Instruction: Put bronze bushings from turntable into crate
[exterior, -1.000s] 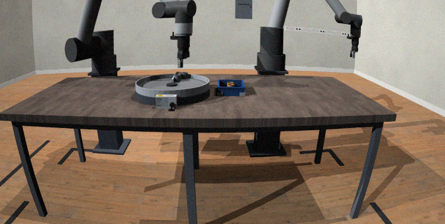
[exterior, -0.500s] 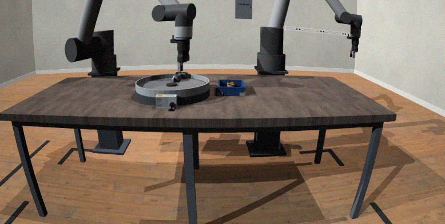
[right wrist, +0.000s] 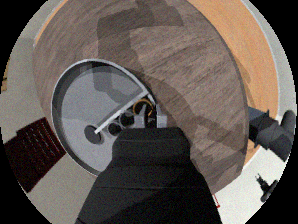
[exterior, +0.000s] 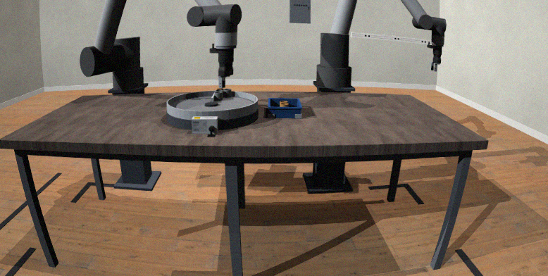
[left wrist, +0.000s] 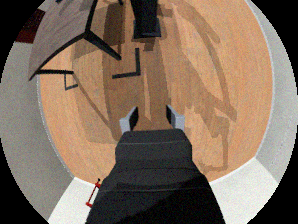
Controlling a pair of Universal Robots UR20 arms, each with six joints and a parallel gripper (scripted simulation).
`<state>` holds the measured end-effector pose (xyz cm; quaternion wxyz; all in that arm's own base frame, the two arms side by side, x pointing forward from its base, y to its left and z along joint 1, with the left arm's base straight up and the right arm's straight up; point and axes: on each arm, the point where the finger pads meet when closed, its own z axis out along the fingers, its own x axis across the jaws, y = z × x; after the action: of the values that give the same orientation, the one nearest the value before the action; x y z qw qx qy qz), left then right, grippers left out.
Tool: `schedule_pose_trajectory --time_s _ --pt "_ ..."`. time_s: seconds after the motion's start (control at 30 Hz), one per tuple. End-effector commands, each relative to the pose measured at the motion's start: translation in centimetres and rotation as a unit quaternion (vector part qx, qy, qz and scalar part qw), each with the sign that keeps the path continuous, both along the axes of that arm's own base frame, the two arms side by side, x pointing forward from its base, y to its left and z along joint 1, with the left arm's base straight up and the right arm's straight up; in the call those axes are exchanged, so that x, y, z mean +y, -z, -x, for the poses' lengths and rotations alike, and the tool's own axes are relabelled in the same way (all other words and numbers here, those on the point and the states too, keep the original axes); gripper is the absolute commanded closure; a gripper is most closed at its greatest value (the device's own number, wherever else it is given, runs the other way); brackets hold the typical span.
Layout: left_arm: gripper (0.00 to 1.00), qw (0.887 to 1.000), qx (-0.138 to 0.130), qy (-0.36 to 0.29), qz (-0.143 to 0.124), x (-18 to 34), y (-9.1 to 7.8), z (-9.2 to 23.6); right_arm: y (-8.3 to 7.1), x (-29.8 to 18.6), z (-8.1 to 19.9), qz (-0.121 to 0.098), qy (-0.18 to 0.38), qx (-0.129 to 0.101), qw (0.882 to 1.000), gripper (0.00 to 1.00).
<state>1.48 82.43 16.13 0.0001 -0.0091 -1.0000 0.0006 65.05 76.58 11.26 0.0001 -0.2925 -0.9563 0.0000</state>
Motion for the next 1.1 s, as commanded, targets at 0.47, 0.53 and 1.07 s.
schedule_pose_trajectory --time_s 0.47,0.53,1.07 --pt "0.00 1.000 0.000 0.000 -0.001 0.0 -0.1 0.0 0.1 0.0 0.0 0.000 0.000 0.000 1.000 0.64" --pt "0.00 1.000 0.000 0.000 -0.001 0.0 -0.1 0.0 0.4 0.0 0.0 0.000 0.000 0.000 1.000 0.64" --pt "0.00 1.000 0.000 0.000 -0.001 0.0 -0.1 0.0 1.1 0.0 0.0 0.000 0.000 0.000 1.000 0.64"
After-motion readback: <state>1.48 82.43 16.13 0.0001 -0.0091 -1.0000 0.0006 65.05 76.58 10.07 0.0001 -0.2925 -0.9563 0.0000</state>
